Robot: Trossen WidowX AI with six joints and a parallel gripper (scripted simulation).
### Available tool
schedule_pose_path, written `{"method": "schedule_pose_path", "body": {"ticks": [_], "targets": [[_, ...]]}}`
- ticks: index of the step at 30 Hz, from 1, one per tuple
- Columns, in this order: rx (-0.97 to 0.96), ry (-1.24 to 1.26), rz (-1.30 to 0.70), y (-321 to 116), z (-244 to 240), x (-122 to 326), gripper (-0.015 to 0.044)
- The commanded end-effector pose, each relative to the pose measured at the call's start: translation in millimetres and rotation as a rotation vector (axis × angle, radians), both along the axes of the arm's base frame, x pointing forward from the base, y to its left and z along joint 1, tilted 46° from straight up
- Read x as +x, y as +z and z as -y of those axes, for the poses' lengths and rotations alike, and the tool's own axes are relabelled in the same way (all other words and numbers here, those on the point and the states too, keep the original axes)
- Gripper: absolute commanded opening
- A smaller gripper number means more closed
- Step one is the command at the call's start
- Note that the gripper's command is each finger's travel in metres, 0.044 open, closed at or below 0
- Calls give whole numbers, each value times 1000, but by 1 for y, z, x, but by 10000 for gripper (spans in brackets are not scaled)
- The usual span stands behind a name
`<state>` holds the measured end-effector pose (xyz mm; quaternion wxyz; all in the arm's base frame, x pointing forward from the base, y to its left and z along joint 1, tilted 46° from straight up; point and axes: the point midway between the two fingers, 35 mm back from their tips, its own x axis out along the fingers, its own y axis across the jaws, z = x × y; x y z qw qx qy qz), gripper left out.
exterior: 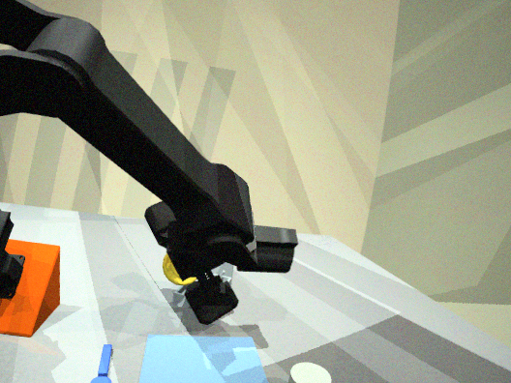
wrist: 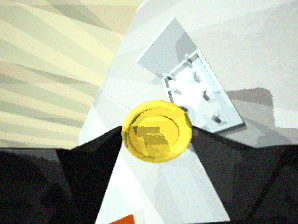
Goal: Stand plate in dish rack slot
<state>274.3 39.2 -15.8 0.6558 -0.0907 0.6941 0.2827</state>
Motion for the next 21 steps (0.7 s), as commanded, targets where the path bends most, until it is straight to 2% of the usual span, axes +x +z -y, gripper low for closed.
{"method": "schedule_pose_path", "body": {"ticks": [1, 21], "targets": [[65, 52, 53, 0, 2, -1, 0], [295, 363, 480, 3, 23, 0, 0]]}}
